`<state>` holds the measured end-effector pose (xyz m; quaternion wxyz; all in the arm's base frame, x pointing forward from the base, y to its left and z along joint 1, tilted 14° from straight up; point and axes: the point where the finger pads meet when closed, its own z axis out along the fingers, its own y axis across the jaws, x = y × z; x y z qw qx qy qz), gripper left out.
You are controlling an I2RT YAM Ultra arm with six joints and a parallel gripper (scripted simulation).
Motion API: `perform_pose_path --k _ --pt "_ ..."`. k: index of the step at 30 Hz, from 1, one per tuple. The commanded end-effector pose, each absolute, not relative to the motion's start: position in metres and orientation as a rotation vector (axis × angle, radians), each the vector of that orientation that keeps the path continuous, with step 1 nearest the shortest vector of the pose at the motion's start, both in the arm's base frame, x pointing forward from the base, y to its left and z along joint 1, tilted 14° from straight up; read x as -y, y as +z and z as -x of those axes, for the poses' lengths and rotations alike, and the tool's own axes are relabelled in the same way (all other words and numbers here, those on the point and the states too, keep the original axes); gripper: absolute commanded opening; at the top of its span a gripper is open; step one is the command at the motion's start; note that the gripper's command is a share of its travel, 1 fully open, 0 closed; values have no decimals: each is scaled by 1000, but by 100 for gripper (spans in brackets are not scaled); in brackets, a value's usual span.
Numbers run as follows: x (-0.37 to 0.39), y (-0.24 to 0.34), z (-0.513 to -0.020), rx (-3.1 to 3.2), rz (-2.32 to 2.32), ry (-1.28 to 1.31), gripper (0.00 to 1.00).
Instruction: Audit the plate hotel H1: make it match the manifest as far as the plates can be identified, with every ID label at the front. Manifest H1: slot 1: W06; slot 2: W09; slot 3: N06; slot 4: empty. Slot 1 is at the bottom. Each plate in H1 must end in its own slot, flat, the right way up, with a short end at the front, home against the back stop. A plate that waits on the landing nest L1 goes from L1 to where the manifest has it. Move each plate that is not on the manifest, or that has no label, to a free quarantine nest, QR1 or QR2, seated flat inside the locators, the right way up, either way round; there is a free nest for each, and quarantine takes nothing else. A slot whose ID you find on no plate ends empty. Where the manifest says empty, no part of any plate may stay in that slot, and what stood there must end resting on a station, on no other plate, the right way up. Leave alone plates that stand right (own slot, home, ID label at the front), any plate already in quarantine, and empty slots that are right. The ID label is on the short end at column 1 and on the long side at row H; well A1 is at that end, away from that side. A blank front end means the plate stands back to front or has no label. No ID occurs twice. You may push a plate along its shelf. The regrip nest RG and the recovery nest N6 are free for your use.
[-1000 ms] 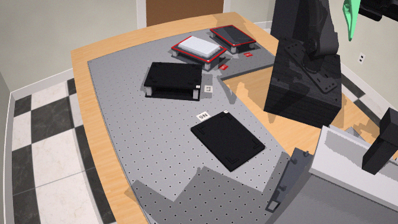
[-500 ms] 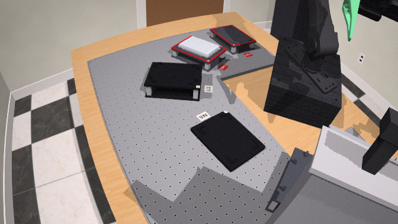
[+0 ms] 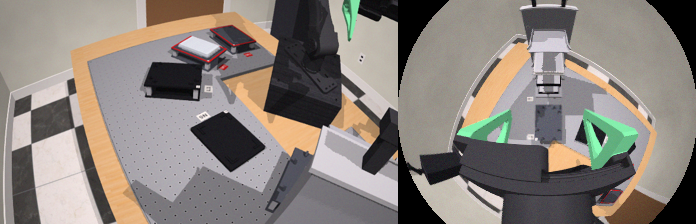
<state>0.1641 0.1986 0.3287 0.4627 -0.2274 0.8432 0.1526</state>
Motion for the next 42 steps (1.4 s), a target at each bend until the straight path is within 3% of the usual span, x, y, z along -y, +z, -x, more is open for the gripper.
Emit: perform_pose_path --k 1,42 --pt "-192 342 -164 -2051 529 389 100" --pt "-220 313 -201 -2078 555 357 100"
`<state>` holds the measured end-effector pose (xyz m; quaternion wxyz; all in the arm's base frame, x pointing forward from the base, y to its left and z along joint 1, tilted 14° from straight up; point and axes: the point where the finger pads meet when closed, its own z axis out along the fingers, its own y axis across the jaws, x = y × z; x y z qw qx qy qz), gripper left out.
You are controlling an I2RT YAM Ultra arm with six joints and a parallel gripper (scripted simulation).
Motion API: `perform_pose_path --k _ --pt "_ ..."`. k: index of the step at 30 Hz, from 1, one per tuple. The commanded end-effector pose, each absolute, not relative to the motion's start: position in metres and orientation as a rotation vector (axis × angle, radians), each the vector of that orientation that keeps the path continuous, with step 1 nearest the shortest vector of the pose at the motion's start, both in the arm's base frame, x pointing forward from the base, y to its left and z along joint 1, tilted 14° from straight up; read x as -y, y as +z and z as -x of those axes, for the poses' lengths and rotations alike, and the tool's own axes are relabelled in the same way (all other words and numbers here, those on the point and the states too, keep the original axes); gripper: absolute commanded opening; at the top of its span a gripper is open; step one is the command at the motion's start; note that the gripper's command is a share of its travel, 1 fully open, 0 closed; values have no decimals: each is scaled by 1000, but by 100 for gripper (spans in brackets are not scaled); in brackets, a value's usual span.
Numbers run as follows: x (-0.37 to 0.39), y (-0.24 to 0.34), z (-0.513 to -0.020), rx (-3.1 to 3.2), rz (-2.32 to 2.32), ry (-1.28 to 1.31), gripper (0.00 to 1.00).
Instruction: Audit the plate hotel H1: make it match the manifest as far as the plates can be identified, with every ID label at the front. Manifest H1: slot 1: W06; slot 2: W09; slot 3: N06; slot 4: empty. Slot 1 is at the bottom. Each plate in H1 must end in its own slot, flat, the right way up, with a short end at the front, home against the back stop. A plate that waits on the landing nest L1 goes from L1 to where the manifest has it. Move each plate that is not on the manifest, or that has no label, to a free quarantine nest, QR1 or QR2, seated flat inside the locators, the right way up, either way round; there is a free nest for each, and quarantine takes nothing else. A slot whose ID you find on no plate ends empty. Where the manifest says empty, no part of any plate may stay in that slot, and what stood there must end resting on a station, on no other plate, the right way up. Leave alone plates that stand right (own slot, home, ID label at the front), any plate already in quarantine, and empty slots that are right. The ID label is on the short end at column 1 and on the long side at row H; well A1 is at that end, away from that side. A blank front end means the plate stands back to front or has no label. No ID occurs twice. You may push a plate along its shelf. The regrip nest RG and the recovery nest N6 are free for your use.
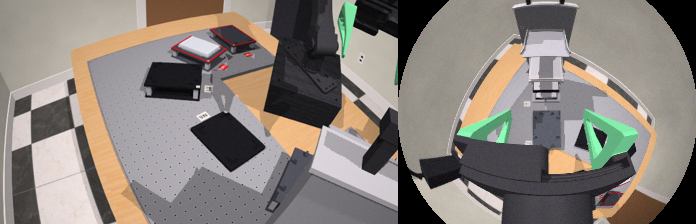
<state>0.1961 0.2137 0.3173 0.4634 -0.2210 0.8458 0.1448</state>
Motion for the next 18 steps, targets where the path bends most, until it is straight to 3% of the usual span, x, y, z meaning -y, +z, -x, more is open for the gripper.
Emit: perform_pose_path --k 1,18 --pt "-221 310 -202 -2081 557 354 100" --pt "-233 308 -223 -2072 551 363 100"
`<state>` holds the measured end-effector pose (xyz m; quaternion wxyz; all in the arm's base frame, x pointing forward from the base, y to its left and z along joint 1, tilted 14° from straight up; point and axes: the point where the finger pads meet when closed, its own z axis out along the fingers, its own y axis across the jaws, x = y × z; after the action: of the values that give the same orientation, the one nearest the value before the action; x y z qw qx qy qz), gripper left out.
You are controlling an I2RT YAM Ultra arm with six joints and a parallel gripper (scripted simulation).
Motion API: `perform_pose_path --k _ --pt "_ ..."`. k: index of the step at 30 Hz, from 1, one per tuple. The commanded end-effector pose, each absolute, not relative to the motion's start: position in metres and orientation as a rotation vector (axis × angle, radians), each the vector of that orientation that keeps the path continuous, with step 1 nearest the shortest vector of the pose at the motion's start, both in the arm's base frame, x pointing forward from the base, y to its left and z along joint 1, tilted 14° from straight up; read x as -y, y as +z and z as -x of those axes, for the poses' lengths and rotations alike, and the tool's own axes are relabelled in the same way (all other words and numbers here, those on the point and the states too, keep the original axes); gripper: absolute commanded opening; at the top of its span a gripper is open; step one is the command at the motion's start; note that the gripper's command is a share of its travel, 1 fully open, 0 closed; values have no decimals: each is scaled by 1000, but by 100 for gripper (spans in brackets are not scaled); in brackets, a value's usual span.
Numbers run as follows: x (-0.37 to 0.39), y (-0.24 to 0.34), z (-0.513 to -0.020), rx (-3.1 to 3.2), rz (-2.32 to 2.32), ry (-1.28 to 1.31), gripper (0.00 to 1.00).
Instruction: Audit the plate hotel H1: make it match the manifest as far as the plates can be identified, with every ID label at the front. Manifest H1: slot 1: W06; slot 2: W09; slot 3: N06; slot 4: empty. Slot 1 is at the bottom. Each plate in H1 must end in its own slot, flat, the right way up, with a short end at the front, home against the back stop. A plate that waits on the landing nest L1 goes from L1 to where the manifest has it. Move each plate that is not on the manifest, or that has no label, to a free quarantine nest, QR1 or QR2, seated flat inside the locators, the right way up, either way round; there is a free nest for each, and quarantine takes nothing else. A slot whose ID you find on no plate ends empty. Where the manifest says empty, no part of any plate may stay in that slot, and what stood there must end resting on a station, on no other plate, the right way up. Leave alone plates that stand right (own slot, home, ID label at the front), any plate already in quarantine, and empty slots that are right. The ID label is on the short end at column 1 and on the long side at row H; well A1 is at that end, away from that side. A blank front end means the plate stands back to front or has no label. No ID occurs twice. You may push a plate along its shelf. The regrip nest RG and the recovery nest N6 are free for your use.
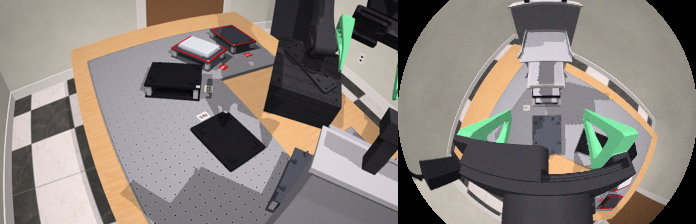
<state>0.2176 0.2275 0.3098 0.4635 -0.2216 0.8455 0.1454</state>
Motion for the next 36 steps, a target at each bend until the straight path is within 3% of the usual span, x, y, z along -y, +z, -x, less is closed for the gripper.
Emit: perform_pose_path --k 1,36 --pt "-234 305 -224 -2075 553 360 100" --pt "-242 309 -237 -2059 545 377 100"
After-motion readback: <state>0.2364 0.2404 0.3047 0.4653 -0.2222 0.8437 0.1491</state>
